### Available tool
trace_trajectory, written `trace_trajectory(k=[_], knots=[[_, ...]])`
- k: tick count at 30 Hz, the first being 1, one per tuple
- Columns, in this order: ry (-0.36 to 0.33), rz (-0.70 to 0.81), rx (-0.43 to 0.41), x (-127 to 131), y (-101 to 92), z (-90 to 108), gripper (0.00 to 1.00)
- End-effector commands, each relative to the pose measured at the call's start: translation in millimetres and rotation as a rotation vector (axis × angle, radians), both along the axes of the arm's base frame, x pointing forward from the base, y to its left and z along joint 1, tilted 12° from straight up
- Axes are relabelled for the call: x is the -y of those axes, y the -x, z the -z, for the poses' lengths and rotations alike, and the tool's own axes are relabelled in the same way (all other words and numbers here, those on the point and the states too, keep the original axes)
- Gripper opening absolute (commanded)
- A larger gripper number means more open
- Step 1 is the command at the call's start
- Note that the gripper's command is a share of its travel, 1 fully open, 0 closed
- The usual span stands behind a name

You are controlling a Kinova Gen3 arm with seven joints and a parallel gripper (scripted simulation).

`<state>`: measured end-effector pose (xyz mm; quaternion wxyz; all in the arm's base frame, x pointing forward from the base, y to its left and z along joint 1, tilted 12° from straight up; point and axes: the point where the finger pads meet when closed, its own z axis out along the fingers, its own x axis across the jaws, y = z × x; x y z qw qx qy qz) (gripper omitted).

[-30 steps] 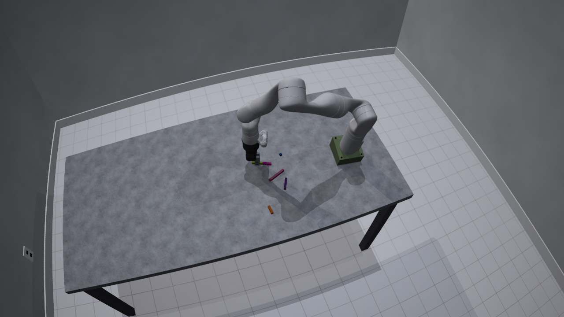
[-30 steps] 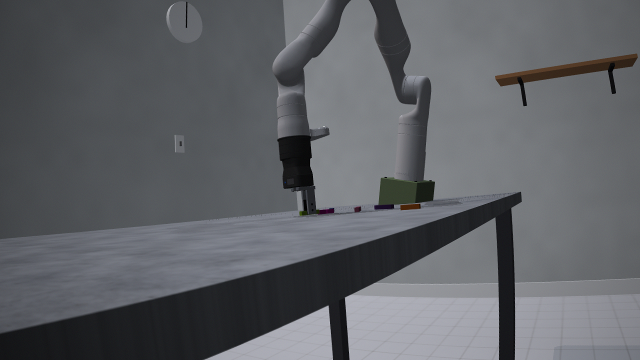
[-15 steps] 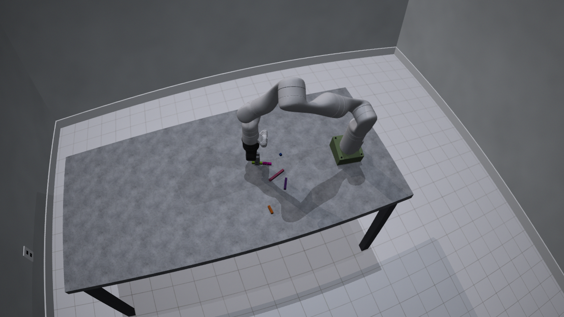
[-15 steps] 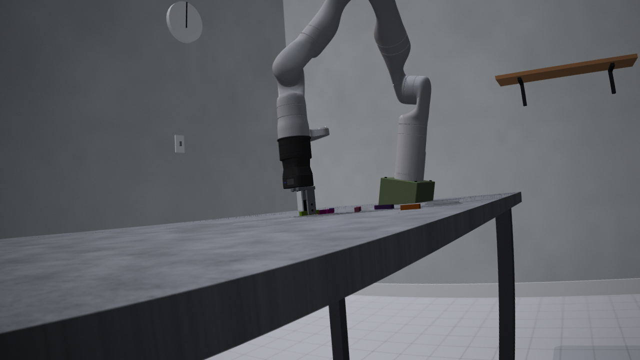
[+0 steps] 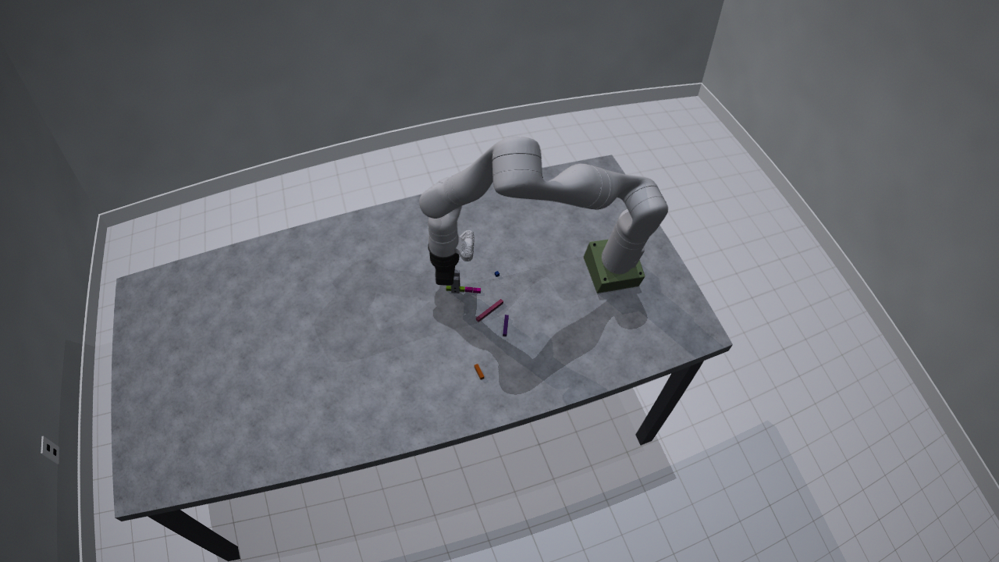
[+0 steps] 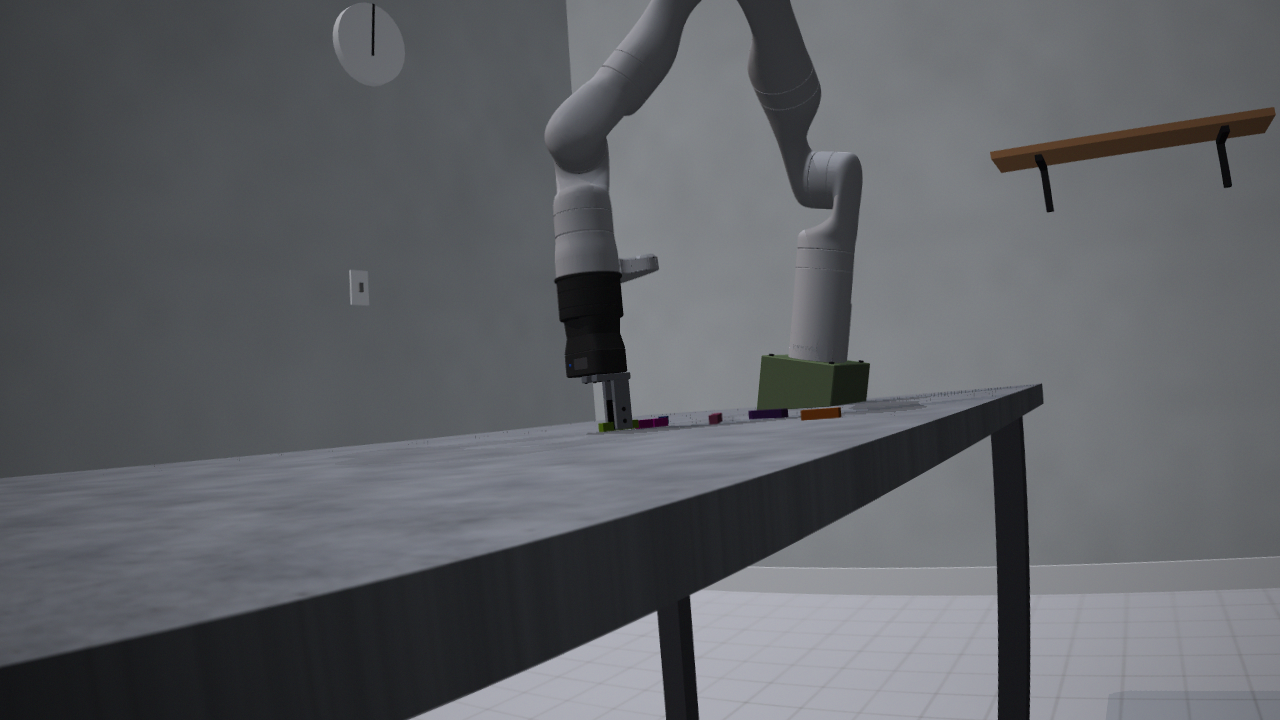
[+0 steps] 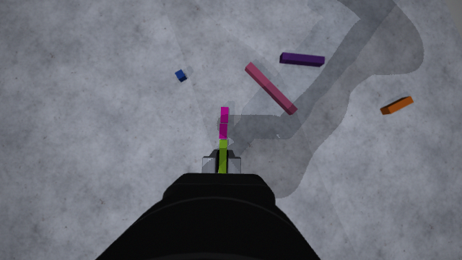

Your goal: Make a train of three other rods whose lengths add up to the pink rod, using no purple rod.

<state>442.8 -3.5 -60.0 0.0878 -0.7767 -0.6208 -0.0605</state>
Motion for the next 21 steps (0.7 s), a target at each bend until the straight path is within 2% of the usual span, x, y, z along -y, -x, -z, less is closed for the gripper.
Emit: trace_trajectory(k=[1, 4, 5, 9, 10, 12, 13, 15, 16, 18, 19, 21], knots=[[0.003, -0.005, 0.005, 2.0, -0.7, 0.7, 0.24], [0.003, -0.005, 0.005, 2.0, -0.7, 0.7, 0.24], [0.003, -0.005, 0.005, 2.0, -0.7, 0.7, 0.3], [0.003, -0.005, 0.005, 2.0, -0.7, 0.7, 0.3], [0.003, -0.005, 0.005, 2.0, -0.7, 0.7, 0.36], [0.003, -0.005, 0.005, 2.0, -0.7, 0.7, 0.36], [0.003, -0.005, 0.005, 2.0, -0.7, 0.7, 0.42], [0.003, -0.005, 0.005, 2.0, -0.7, 0.7, 0.42], [0.003, -0.005, 0.005, 2.0, -0.7, 0.7, 0.48], [0.003, -0.005, 0.005, 2.0, -0.7, 0.7, 0.48], [0.003, -0.005, 0.005, 2.0, -0.7, 0.7, 0.54], [0.003, -0.005, 0.005, 2.0, -0.7, 0.7, 0.54]])
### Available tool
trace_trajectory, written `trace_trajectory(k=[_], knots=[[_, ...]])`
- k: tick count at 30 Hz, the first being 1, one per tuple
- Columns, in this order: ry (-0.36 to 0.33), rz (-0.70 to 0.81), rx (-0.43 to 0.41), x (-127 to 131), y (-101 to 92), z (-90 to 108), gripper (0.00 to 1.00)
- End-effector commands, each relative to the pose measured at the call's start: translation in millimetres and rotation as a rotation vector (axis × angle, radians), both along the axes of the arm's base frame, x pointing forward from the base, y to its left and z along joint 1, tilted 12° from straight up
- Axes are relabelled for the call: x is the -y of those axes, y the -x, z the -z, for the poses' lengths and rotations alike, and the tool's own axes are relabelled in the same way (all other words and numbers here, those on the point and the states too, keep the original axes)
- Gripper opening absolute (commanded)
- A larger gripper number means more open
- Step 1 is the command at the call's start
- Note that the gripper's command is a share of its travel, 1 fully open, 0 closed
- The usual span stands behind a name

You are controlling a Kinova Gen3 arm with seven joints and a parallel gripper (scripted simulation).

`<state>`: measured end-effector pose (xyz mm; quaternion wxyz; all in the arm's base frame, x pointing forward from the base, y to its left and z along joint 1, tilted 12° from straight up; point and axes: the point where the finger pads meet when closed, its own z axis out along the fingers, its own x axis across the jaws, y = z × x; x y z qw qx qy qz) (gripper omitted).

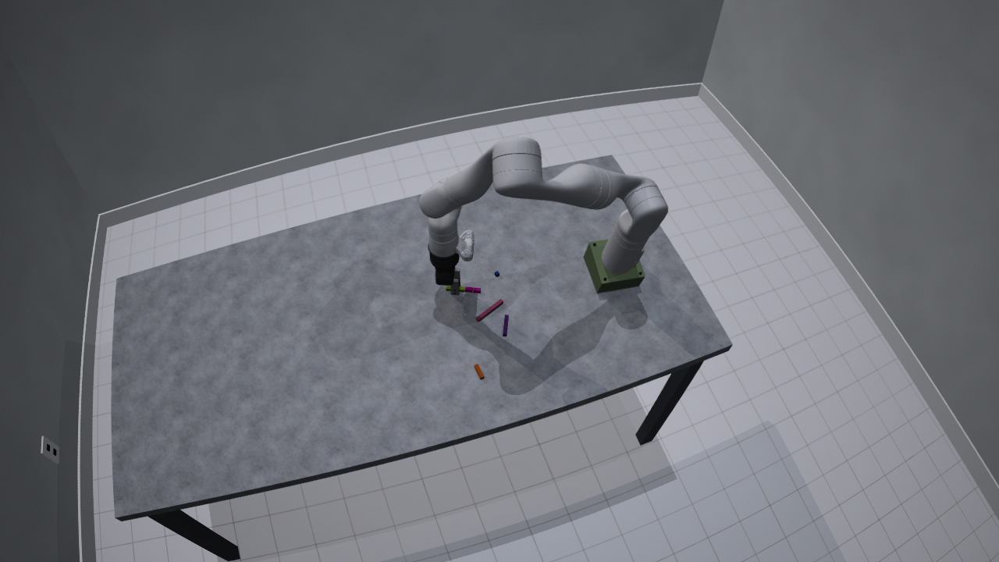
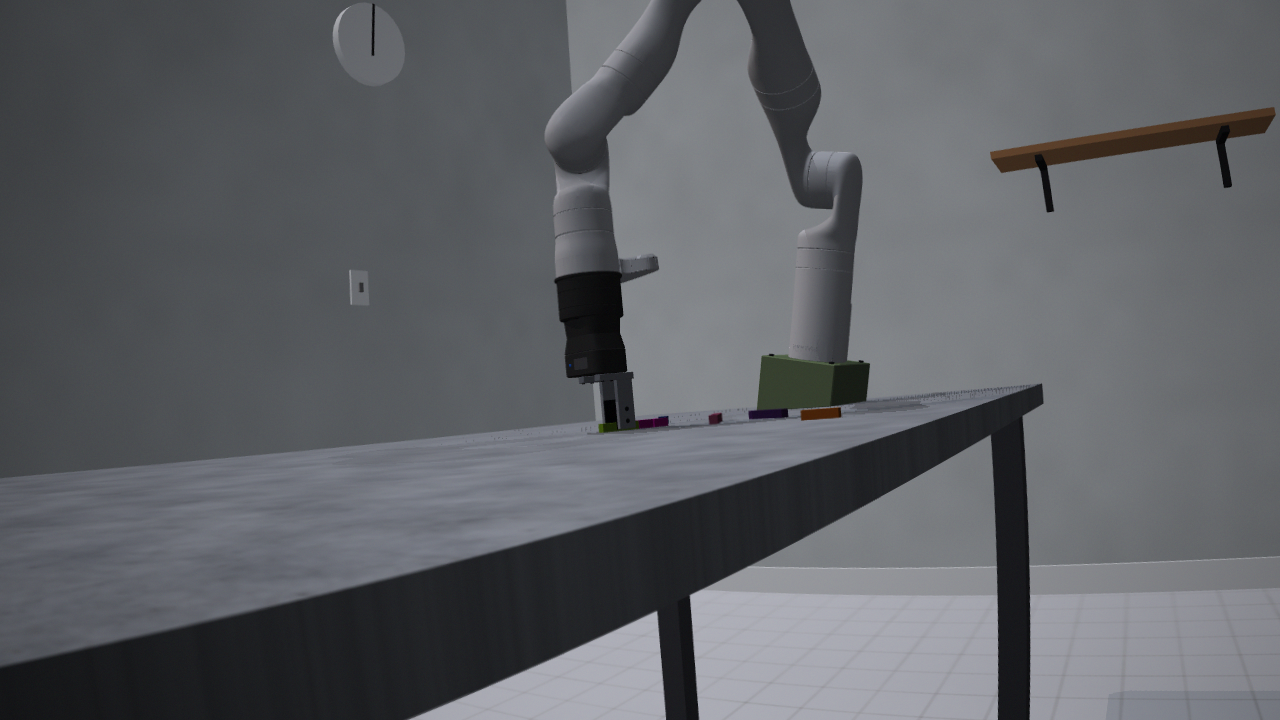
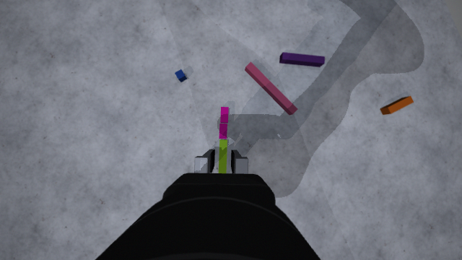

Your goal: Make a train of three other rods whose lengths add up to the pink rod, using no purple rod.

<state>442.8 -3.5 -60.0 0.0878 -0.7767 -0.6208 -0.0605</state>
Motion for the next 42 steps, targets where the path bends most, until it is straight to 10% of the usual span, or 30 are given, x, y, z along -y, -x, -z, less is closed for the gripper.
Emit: trace_trajectory(k=[1, 14, 32, 42], knots=[[0.003, -0.005, 0.005, 2, -0.7, 0.7, 0.54], [0.003, -0.005, 0.005, 3, -0.6, -4.7, 0.54], [0.002, -0.008, 0.015, 18, -5.7, -80.3, 0.54], [0.003, -0.007, 0.007, 20, -2.7, -87.7, 0.54]])
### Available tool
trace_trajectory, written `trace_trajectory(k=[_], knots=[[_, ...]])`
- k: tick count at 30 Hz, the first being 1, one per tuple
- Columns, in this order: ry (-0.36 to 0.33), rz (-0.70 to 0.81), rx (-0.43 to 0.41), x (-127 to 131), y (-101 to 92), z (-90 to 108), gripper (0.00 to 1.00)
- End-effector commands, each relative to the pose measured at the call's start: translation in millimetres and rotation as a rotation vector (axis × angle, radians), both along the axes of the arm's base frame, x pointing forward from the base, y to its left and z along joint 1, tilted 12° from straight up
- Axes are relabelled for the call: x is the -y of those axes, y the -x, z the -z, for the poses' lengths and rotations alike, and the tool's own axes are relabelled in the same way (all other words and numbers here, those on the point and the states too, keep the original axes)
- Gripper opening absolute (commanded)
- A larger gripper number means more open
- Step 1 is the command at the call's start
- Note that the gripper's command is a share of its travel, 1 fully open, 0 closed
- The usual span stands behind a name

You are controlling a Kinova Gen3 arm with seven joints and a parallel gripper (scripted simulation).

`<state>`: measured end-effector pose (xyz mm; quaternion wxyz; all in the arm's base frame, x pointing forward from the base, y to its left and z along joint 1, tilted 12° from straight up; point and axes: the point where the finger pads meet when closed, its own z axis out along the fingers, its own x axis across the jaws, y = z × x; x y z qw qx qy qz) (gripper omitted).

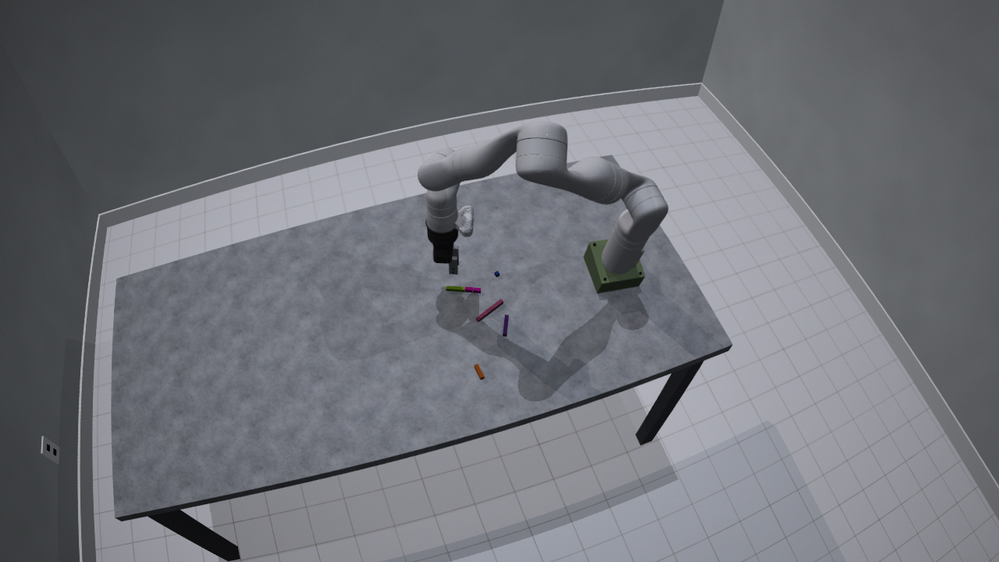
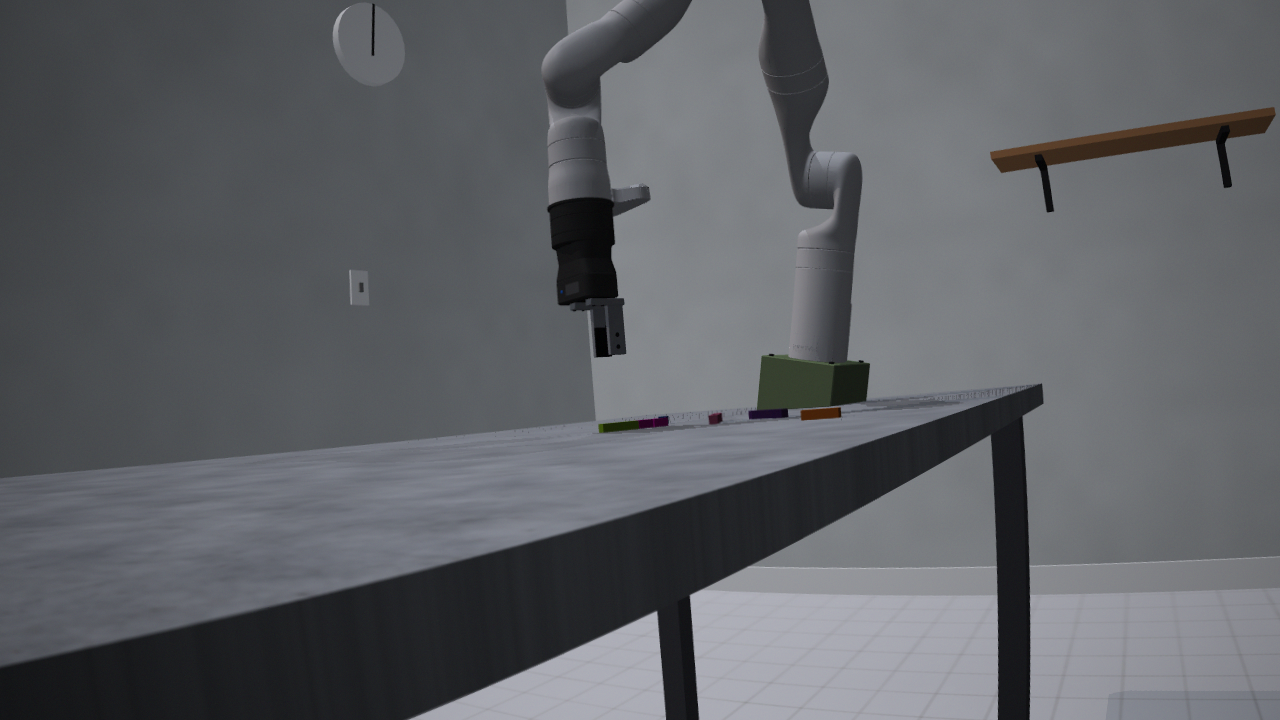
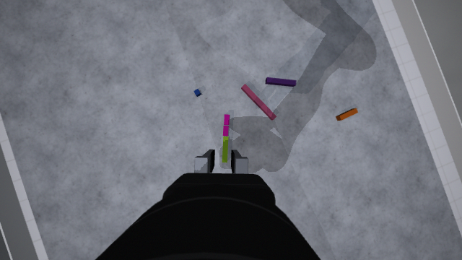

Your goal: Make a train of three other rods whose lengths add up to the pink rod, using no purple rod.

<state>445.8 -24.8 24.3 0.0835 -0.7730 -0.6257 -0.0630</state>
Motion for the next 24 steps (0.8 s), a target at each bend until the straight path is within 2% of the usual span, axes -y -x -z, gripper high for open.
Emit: trace_trajectory(k=[1, 24], knots=[[-0.001, 0.005, -0.003, -1.2, 0.3, -3.4, 1.0], [0.0, 0.004, -0.002, -0.8, -0.4, -5.4, 1.0]])
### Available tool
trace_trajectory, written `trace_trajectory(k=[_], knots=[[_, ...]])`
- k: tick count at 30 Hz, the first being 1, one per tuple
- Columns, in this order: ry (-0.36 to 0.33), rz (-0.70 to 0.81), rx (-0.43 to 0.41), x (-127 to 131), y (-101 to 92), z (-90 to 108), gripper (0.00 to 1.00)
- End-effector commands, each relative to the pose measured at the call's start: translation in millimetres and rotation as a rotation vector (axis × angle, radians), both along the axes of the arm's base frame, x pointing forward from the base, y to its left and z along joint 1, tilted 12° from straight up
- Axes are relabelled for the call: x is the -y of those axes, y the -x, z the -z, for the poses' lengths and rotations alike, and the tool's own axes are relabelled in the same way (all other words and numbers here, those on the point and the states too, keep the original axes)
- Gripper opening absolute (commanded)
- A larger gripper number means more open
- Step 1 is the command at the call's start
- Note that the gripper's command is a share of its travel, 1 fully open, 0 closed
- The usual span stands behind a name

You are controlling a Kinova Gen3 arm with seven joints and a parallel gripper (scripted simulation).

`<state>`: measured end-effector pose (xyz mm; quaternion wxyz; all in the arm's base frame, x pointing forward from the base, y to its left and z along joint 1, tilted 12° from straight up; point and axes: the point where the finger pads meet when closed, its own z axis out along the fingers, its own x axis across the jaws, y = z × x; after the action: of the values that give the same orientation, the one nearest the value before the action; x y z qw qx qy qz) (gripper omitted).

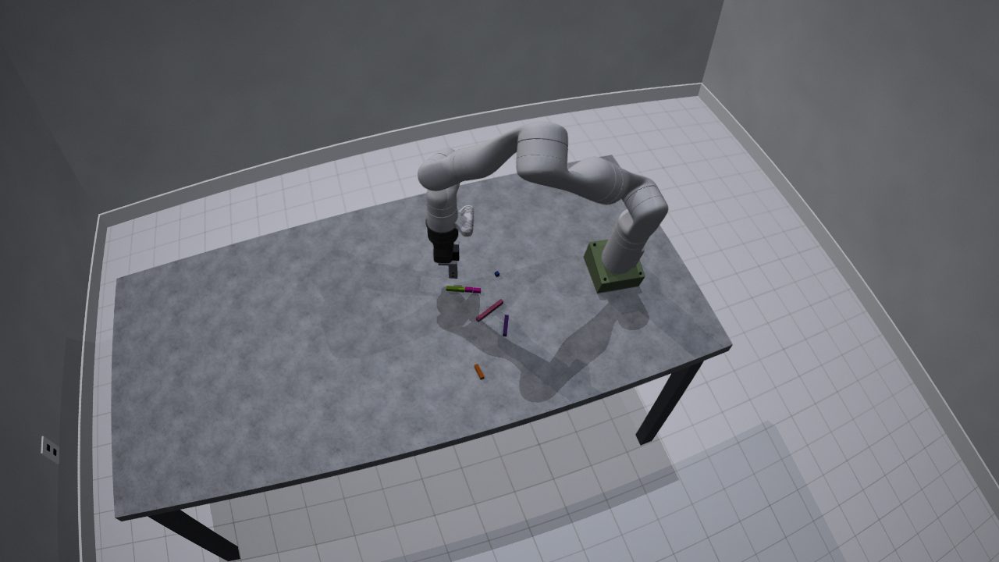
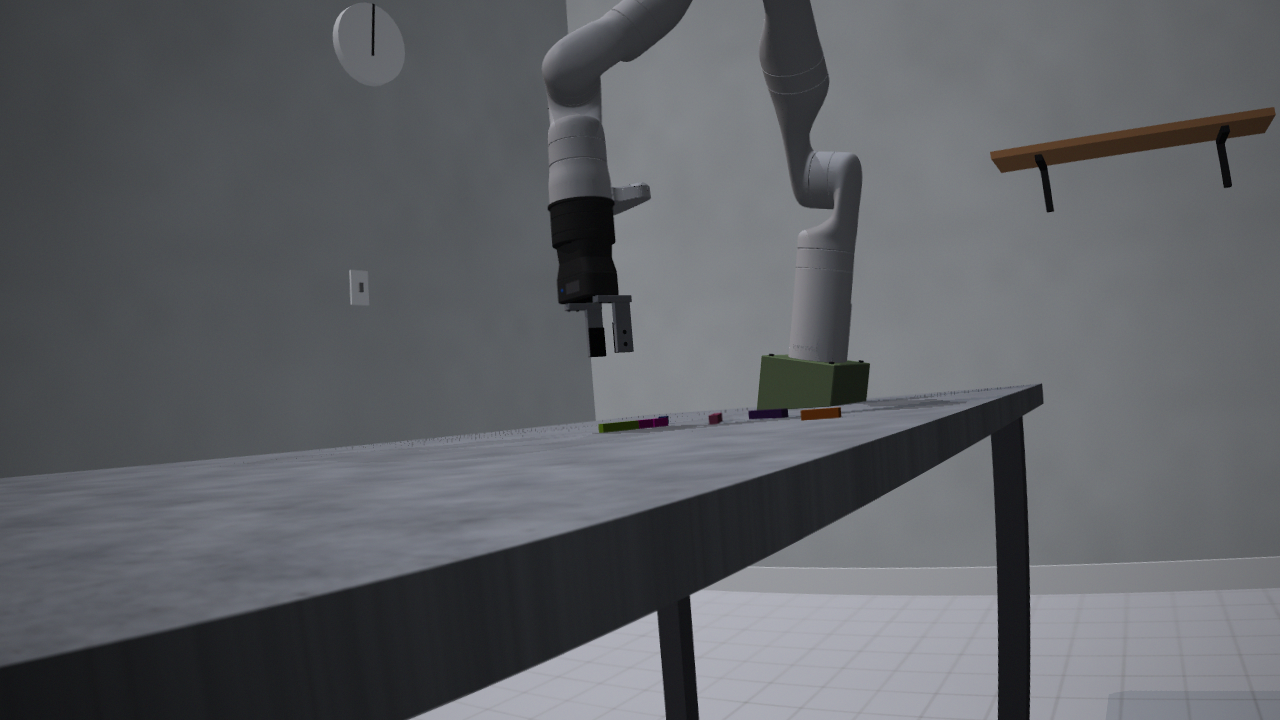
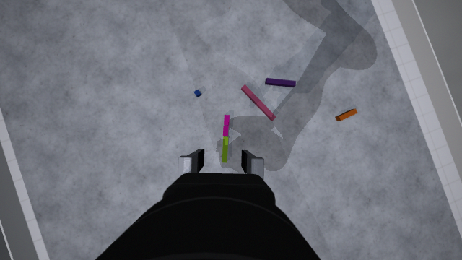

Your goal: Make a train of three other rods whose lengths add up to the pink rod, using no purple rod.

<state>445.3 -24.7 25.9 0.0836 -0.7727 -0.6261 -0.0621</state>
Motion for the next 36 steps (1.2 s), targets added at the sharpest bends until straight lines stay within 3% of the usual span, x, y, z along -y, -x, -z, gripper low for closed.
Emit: trace_trajectory(k=[1, 7, 21, 36], knots=[[-0.001, 0.005, 0.0, 0, -1.4, -5.5, 1.0], [-0.001, 0.004, 0.002, 2, -2.1, -17.8, 1.0], [-0.003, 0.01, 0.005, 15, -3.3, -86.1, 1.0], [-0.002, 0.006, -0.002, 17, -1.0, -90.5, 1.0]])
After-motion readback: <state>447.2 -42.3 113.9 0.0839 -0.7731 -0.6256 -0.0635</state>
